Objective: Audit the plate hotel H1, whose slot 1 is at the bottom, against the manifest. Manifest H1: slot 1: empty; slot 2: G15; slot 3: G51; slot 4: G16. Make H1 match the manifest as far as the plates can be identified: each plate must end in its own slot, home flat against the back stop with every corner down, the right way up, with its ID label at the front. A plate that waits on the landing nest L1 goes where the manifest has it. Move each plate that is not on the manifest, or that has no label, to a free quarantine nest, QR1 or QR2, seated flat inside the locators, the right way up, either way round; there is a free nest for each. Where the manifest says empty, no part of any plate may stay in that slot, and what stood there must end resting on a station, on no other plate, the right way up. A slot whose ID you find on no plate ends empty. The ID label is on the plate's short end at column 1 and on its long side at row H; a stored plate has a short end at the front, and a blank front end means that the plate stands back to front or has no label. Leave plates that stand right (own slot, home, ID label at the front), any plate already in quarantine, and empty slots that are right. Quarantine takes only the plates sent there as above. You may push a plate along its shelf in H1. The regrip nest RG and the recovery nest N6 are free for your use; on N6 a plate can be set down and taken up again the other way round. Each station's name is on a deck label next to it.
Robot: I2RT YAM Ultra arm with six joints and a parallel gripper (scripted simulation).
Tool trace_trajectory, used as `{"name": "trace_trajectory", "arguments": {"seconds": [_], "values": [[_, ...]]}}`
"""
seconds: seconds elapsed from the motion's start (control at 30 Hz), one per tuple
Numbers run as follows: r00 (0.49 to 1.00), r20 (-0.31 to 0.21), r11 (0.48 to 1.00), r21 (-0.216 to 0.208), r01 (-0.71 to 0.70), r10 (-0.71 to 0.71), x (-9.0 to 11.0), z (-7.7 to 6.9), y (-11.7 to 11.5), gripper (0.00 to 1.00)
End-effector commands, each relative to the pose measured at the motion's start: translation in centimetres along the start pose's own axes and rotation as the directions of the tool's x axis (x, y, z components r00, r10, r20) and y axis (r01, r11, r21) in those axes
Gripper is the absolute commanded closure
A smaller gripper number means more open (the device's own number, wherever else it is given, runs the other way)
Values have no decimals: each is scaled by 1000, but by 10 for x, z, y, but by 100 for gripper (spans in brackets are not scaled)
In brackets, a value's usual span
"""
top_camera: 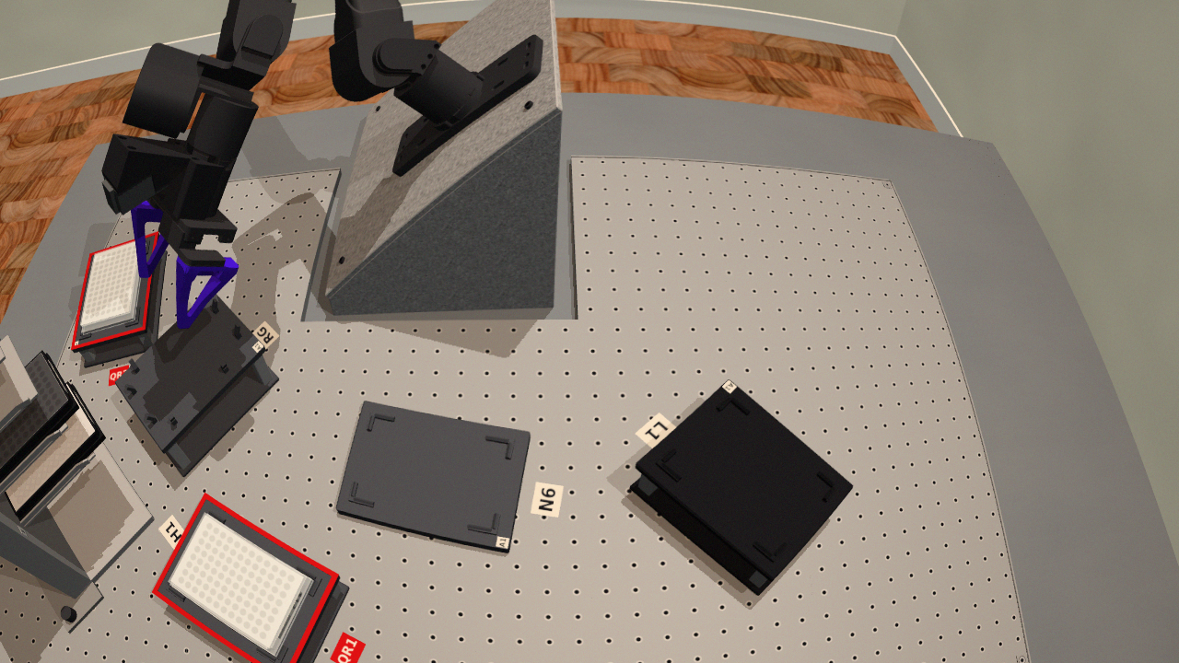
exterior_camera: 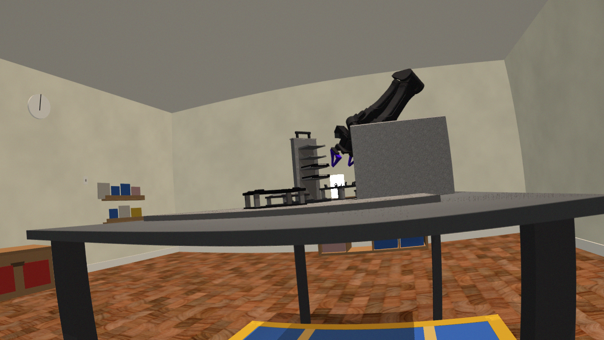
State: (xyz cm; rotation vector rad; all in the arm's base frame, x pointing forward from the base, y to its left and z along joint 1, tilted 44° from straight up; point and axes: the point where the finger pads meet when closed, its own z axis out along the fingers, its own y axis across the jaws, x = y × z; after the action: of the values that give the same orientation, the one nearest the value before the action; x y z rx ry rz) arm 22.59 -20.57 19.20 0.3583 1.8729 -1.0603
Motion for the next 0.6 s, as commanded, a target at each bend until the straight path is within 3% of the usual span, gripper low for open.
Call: {"name": "trace_trajectory", "arguments": {"seconds": [0.0, 0.33, 0.57], "values": [[999, 31, 1000, -11, -5, 6, -4, 4, 1, 0], [999, 32, 1000, -11, -4, 5, 19, 28, 1, 0], [999, 32, 1000, -11, -4, 5, 19, 28, 1, 0]]}}
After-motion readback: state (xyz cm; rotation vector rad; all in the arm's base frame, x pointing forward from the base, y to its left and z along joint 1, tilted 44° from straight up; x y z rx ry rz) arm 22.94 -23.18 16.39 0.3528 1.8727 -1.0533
